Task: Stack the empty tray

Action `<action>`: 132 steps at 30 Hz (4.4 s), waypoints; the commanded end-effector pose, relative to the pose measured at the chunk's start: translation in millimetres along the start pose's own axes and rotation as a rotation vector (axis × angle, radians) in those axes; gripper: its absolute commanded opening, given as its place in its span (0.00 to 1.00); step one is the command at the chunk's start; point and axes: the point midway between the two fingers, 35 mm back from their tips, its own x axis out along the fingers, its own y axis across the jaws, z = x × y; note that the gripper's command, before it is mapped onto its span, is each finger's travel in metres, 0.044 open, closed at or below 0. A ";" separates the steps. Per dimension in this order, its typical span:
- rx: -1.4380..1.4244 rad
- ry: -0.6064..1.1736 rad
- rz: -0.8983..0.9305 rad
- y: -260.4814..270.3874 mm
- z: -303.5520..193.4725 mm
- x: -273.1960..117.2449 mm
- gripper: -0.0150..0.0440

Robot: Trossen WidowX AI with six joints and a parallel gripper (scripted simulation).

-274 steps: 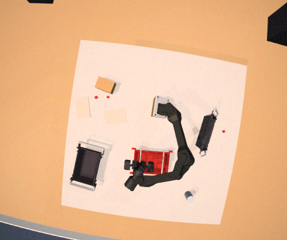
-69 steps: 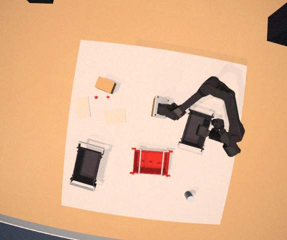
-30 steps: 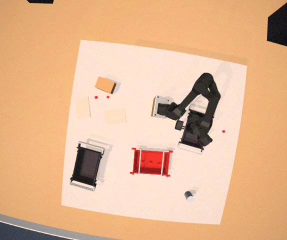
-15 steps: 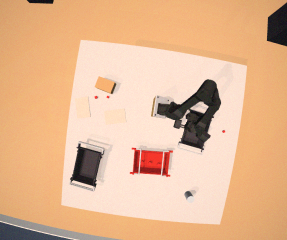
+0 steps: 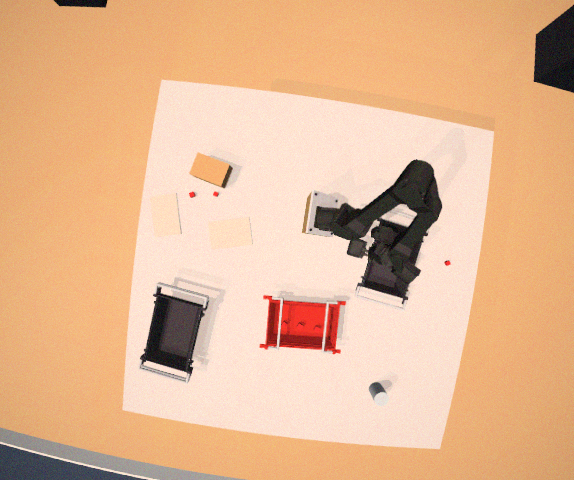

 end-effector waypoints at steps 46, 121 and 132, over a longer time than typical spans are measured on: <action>-0.001 0.005 0.012 -0.9 -6.9 -47.9 0.25; -0.001 0.009 0.002 -107.9 -27.7 -176.0 0.25; 0.123 0.023 0.030 -101.3 -59.6 -171.4 0.25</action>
